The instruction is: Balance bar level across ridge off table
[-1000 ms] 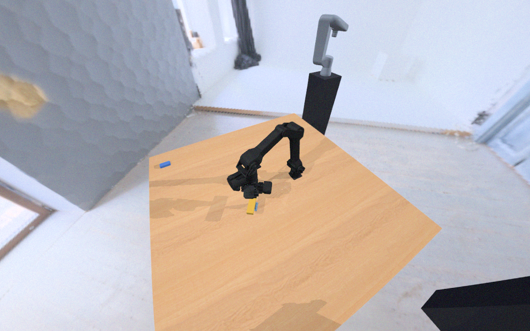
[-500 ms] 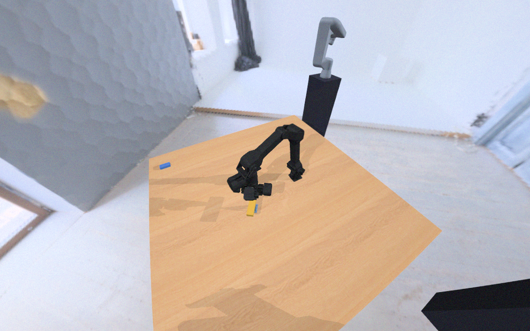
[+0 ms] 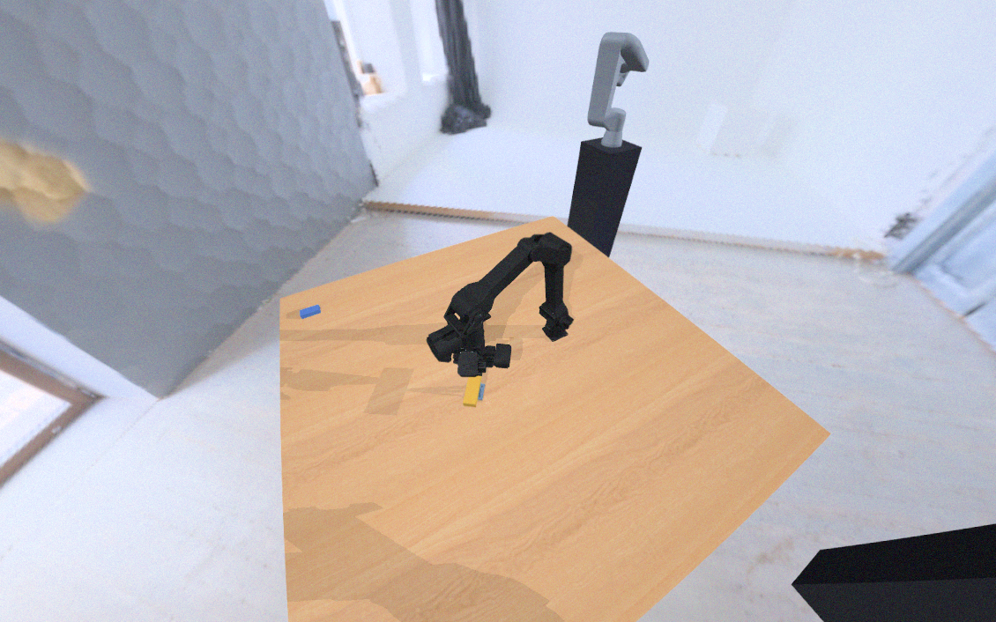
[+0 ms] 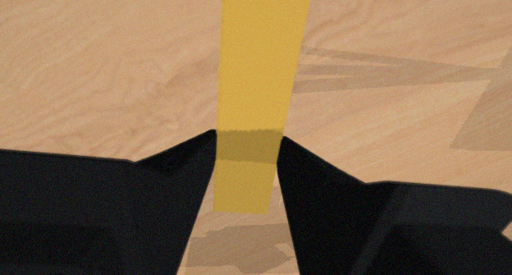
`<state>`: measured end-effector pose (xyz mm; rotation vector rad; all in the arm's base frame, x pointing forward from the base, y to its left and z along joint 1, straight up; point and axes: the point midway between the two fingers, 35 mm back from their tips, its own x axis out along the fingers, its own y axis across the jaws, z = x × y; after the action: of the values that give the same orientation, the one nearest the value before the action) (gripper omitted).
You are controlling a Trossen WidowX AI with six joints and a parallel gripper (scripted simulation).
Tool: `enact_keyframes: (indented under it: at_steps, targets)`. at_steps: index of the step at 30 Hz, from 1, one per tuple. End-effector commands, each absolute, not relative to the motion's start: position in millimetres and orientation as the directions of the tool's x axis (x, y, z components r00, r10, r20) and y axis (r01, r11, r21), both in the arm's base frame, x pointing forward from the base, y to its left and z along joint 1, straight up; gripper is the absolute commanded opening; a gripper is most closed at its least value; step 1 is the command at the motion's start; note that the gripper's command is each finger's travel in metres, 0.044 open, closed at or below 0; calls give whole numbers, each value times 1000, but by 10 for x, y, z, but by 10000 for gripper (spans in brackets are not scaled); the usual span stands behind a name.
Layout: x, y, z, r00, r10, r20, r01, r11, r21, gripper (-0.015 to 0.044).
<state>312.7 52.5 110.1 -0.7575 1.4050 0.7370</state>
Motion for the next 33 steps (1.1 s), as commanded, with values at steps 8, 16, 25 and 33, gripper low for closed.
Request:
enact_keyframes:
  at_steps: [8, 16, 25, 33]
  targets:
    - [3127, 525, 1101, 34, 3, -999, -820, 571, -26, 0]
    - [3127, 525, 1101, 34, 3, -999, -820, 571, -26, 0]
    - [3127, 525, 1101, 34, 3, -999, -820, 571, -26, 105]
    - [3127, 525, 1101, 34, 3, -999, -820, 571, -26, 167]
